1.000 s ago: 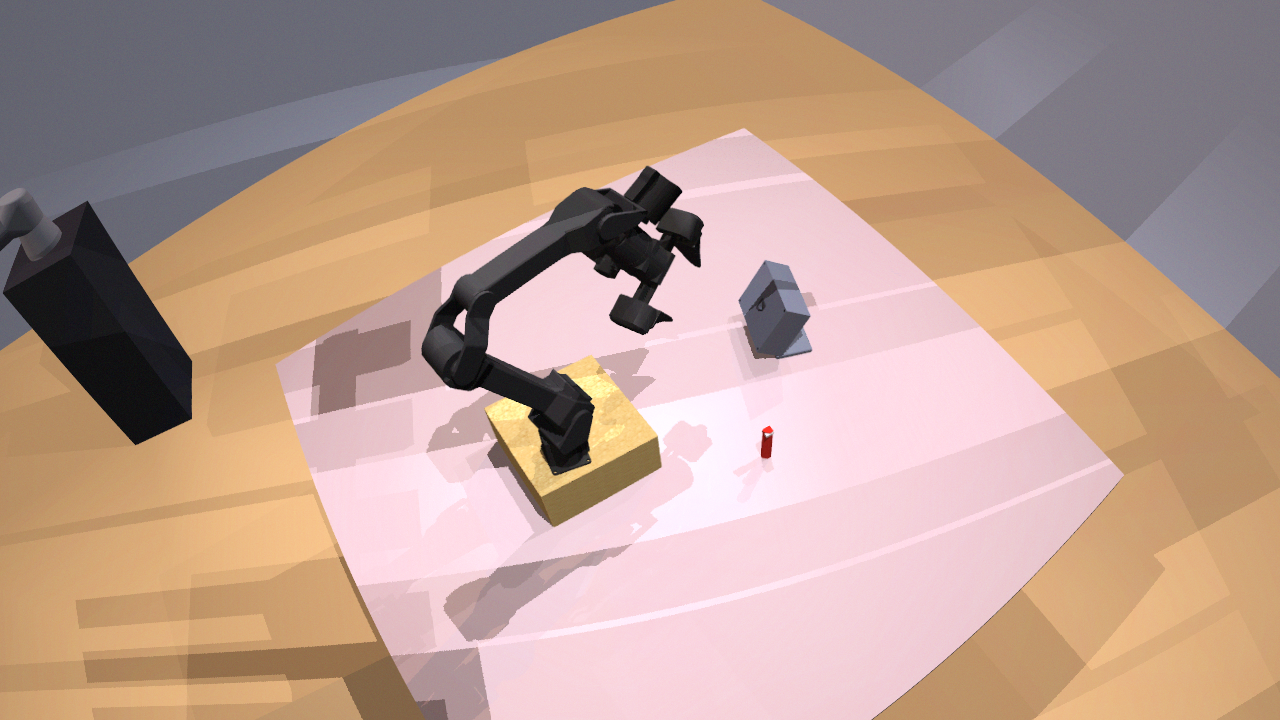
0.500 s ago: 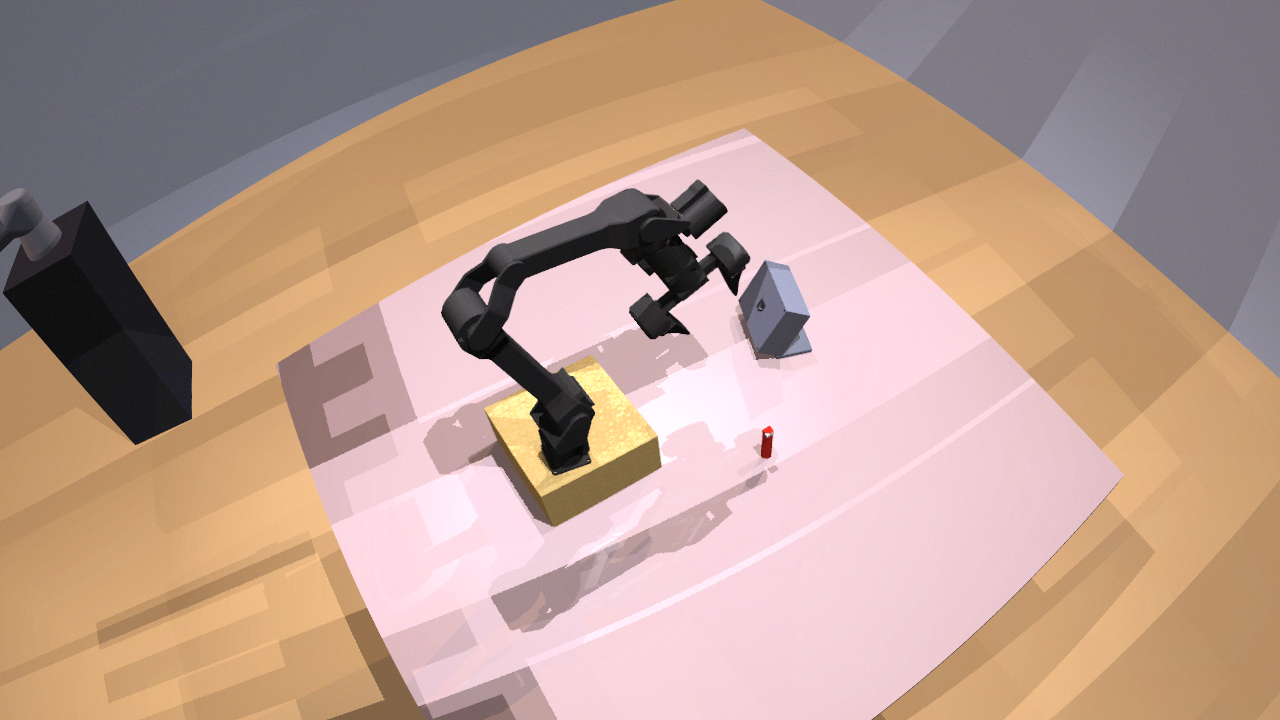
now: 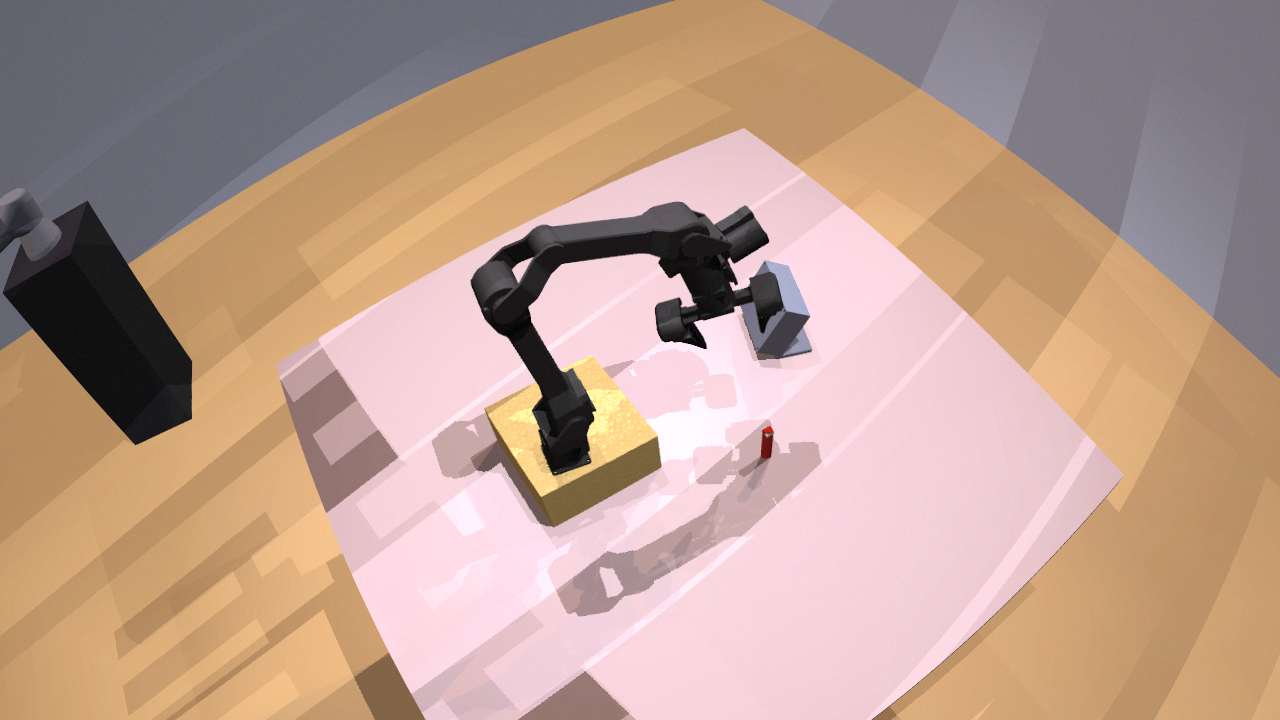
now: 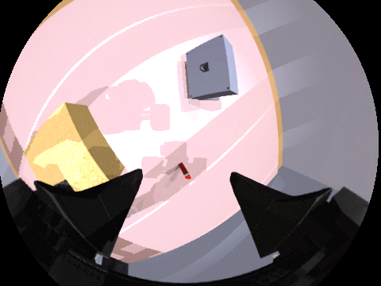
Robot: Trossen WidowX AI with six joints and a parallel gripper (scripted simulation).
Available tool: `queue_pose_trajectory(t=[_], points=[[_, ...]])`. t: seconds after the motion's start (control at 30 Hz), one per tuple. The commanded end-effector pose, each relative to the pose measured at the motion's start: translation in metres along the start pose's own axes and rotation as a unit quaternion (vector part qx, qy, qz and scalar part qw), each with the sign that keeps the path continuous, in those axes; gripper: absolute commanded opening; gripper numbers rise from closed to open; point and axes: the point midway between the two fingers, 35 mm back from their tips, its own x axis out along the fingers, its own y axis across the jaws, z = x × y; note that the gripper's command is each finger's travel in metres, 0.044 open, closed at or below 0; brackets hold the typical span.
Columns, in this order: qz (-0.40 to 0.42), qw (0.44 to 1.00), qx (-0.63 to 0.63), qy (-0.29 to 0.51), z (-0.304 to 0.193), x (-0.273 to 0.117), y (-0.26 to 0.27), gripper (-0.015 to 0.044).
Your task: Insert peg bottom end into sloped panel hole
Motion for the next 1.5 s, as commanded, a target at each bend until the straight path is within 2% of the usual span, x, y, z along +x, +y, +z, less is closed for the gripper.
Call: queue_pose_trajectory(t=[0.0,0.47,1.1,1.47], points=[[0.014,0.998,0.063,0.007,-0.007,0.012,-0.006,0.044],[0.057,0.961,0.267,0.039,-0.04,0.055,-0.019,0.044],[0.099,0.854,0.503,0.087,-0.087,0.109,-0.025,0.044],[0.101,0.844,0.518,0.09,-0.092,0.117,-0.025,0.044]])
